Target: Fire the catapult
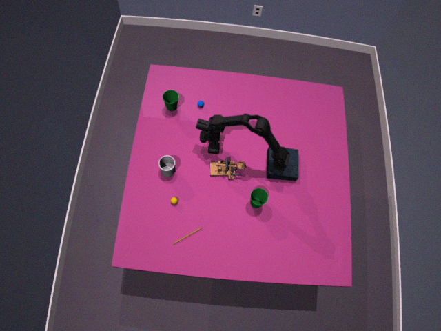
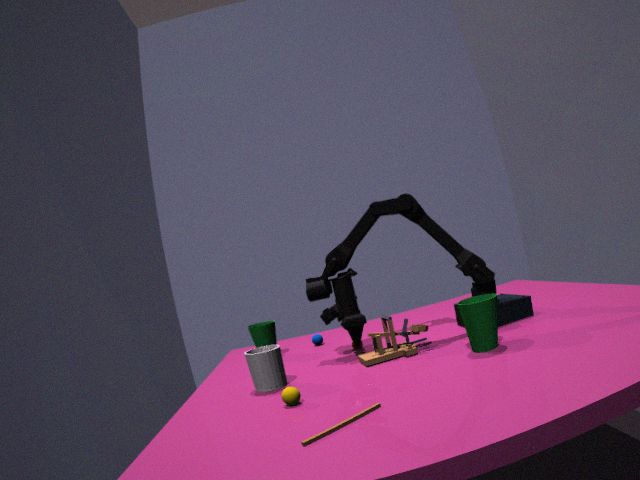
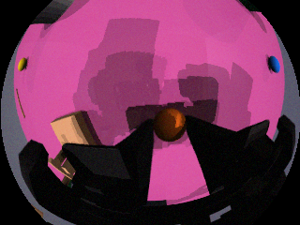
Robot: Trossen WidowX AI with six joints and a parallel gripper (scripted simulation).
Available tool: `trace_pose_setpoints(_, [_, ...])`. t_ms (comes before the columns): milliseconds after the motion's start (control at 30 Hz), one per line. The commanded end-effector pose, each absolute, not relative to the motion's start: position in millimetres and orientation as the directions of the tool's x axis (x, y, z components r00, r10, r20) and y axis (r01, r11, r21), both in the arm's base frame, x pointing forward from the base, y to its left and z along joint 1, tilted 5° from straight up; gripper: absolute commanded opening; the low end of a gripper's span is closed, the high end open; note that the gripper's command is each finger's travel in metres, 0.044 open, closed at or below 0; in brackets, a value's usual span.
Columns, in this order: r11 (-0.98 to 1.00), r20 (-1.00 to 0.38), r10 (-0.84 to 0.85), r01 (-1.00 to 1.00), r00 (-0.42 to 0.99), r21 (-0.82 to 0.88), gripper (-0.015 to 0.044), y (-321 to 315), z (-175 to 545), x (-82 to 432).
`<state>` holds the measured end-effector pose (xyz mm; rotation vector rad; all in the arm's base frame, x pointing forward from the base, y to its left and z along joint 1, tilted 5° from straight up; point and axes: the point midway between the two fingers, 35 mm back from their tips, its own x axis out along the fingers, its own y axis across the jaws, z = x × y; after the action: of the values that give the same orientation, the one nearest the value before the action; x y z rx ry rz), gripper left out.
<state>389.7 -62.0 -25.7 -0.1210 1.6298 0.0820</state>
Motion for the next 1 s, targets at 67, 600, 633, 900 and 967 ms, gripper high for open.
trace_pose_setpoints(67, [0.990,-0.999,-0.030,-0.136,-0.027,-0.026,0.0000,-60.8,11.7,399.0])
trace_pose_setpoints(600, [0.994,-0.999,-0.030,-0.110,-0.046,-0.025,0.0000,-59.5,87.3,394.7])
trace_pose_setpoints(633, [0.994,-0.998,-0.030,-0.111,-0.047,-0.024,0.0000,-58.8,87.1,394.1])
trace_pose_setpoints(900, [0.991,-0.993,-0.023,-0.136,-0.116,-0.007,0.0000,-26.7,78.8,366.4])
trace_pose_setpoints(967, [0.990,-0.991,-0.023,-0.143,-0.135,-0.003,0.0000,-18.7,76.6,358.2])
